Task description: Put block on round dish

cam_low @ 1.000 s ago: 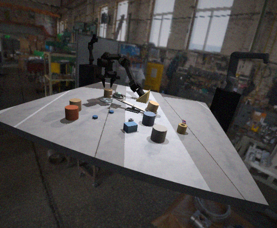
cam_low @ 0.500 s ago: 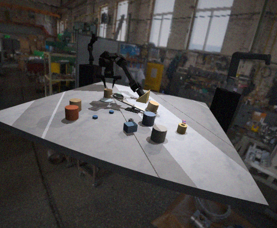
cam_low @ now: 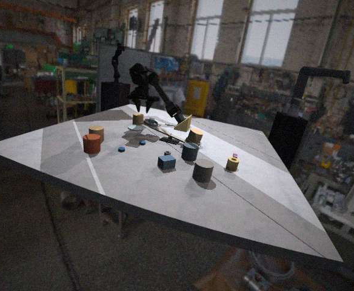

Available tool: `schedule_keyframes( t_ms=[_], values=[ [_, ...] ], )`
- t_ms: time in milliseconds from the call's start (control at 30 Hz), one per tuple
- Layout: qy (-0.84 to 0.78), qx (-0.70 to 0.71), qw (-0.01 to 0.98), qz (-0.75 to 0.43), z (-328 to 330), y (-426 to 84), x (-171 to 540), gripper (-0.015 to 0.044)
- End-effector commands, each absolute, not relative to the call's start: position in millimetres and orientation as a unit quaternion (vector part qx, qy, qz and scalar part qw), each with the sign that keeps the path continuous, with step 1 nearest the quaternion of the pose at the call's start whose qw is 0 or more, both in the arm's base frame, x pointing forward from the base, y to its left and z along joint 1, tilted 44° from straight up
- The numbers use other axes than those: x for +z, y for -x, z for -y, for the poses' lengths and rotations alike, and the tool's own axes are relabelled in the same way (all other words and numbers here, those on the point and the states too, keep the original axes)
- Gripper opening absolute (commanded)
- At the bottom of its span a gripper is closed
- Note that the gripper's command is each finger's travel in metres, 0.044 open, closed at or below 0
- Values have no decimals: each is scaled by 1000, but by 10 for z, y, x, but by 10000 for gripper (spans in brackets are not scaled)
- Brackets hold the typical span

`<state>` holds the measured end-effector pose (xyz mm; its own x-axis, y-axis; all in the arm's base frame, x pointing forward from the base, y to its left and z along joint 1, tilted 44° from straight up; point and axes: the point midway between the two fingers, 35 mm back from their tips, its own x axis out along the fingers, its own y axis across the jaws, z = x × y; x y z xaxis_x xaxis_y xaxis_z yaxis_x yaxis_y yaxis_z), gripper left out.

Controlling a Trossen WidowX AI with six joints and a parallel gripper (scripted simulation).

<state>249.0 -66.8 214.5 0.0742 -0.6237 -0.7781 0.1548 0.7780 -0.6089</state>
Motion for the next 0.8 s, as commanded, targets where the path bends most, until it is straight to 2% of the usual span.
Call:
schedule_keyframes(
  t_ms=[0, 767],
  values=[
    [149, -314, 714, -607, 581, -2565, 2097, 260],
    [-105, -551, 706, -432, 59, -2861, 1778, 260]
  ],
)
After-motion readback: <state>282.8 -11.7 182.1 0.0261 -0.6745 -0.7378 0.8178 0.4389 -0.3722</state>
